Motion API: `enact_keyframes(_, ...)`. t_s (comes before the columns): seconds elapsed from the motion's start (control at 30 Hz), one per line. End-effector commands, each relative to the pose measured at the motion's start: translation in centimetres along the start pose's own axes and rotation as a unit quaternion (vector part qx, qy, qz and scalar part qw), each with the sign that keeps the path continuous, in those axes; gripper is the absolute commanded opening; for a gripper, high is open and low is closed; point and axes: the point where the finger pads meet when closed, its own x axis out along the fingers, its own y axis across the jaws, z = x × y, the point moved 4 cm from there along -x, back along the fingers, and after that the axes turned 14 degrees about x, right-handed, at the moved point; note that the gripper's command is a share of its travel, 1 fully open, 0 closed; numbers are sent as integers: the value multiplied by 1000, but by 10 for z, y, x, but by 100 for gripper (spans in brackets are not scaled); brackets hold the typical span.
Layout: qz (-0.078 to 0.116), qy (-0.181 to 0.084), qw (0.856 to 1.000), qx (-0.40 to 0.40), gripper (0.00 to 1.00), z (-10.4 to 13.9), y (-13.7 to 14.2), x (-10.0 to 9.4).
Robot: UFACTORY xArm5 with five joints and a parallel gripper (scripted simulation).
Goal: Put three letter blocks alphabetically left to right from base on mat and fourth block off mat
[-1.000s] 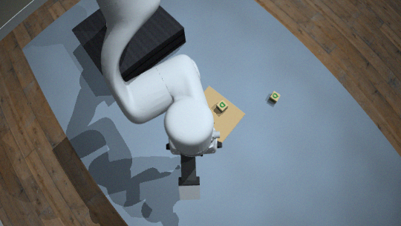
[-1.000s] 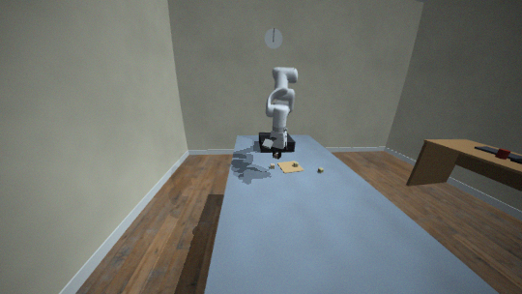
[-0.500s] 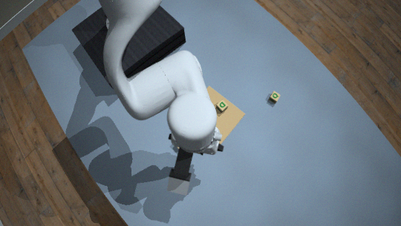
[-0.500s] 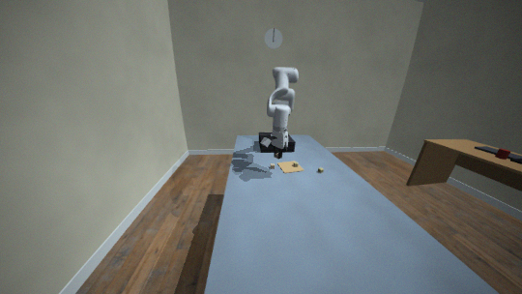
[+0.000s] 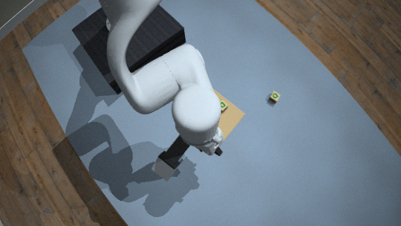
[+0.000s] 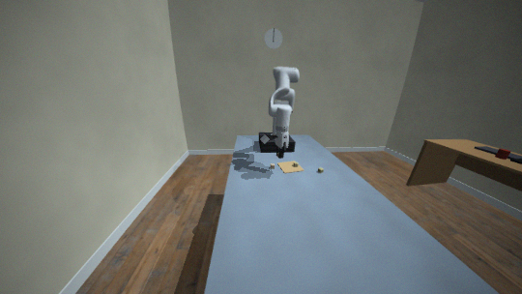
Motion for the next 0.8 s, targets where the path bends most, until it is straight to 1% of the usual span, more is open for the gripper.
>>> enact_keyframes(0.0,-2,0,998,70,21,4,1,-2)
enact_keyframes(0.17,-2,0,990,144,21,8,3,-2)
enact_keyframes(0.37,-3,0,973,231,21,13,5,-2)
enact_keyframes(0.43,-3,0,973,231,21,13,5,-2)
enact_keyframes(0.47,-3,0,964,266,21,15,6,-3)
enact_keyframes(0.57,-3,0,953,304,21,18,7,-3)
enact_keyframes(0.77,-3,-1,922,388,21,23,10,-3)
